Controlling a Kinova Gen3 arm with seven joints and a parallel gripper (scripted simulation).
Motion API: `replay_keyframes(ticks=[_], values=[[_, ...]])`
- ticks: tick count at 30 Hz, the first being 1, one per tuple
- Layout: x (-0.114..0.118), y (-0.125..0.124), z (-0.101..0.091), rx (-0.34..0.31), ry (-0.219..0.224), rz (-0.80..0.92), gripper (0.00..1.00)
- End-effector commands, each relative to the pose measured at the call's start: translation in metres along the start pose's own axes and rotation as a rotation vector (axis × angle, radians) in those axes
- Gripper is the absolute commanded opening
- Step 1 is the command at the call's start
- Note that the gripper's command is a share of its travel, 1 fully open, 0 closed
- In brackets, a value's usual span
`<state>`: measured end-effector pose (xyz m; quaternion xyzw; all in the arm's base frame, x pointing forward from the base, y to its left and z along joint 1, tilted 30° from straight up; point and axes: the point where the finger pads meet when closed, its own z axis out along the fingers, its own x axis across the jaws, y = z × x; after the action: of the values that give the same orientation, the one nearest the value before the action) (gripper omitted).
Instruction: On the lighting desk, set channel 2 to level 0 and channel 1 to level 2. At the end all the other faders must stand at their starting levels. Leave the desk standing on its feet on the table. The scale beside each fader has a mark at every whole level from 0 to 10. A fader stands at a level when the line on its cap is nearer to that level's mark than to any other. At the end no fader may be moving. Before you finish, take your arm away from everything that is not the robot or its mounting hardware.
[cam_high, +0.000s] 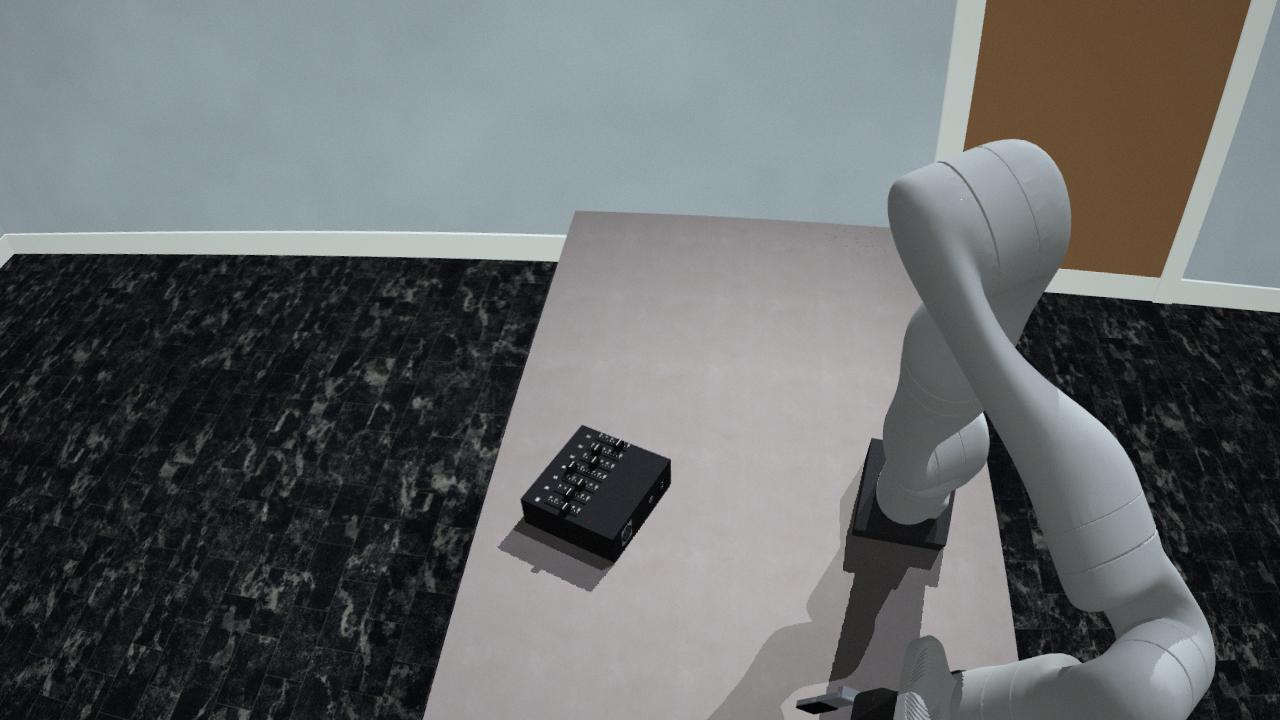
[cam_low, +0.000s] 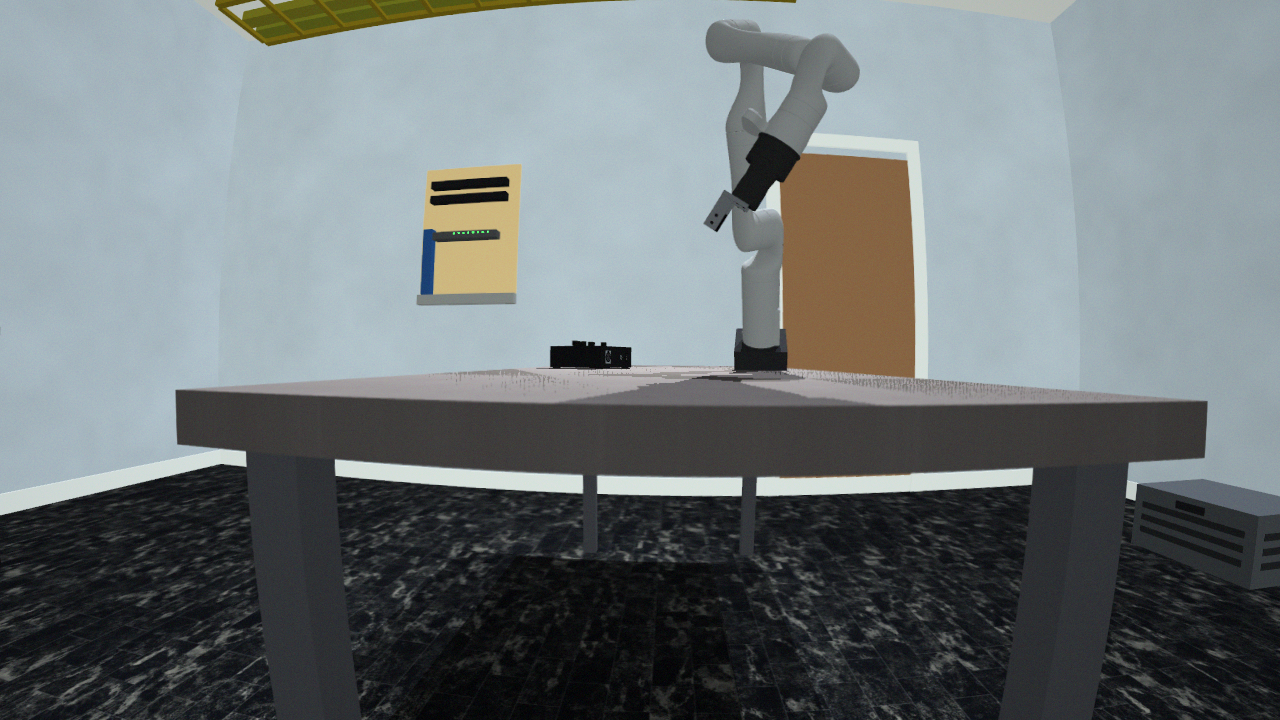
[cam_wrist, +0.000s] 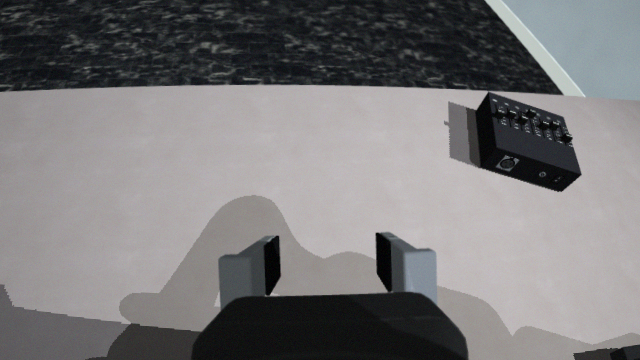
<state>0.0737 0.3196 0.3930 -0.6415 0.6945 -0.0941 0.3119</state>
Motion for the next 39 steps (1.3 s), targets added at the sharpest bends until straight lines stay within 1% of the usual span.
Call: replay_keyframes(ticks=[1,2,3,15,16,24,25,33,34,39], values=[[0.002,-0.026,0.000,-0.017,-0.007,0.073,1.00],[0.002,-0.026,0.000,-0.017,-0.007,0.073,1.00],[0.004,-0.041,0.004,-0.027,-0.005,0.117,1.00],[0.004,-0.041,0.004,-0.027,-0.005,0.117,1.00],[0.007,-0.057,0.008,-0.037,-0.003,0.161,1.00],[0.007,-0.057,0.008,-0.037,-0.003,0.161,1.00],[0.011,-0.074,0.012,-0.048,-0.001,0.206,1.00],[0.011,-0.074,0.012,-0.048,-0.001,0.206,1.00],[0.016,-0.090,0.018,-0.060,0.002,0.252,1.00],[0.016,-0.090,0.018,-0.060,0.002,0.252,1.00]])
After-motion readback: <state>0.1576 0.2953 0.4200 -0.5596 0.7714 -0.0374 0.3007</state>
